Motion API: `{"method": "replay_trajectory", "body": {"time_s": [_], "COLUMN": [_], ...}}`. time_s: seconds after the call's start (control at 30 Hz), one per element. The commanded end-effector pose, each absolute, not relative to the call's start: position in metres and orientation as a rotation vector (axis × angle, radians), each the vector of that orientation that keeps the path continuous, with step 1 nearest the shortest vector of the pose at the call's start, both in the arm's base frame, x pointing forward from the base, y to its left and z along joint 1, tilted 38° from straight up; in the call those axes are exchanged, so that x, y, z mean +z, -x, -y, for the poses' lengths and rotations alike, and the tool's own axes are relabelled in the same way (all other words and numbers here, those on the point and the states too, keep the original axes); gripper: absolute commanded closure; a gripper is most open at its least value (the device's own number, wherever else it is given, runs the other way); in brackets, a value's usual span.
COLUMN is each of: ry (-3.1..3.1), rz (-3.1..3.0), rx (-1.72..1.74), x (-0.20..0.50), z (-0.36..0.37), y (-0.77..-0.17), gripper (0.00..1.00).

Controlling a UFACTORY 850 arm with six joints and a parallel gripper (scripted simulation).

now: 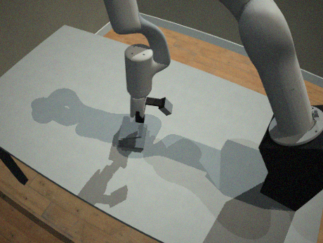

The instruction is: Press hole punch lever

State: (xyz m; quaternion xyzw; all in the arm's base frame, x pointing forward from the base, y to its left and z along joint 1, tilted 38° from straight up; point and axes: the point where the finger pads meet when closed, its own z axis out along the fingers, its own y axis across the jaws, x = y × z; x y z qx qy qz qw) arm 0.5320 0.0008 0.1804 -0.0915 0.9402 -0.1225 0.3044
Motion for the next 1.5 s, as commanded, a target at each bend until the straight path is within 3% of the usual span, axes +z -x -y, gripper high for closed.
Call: {"method": "replay_trajectory", "body": {"time_s": [0.0,1.47], "ry": [0.242,0.242], "rz": [-2.489,-2.489], "rx": [-0.324,-0.324], "x": [0.176,0.158], "z": [0.0,0.004], "y": [-0.536,-0.55], "gripper": [1.0,1.0]}}
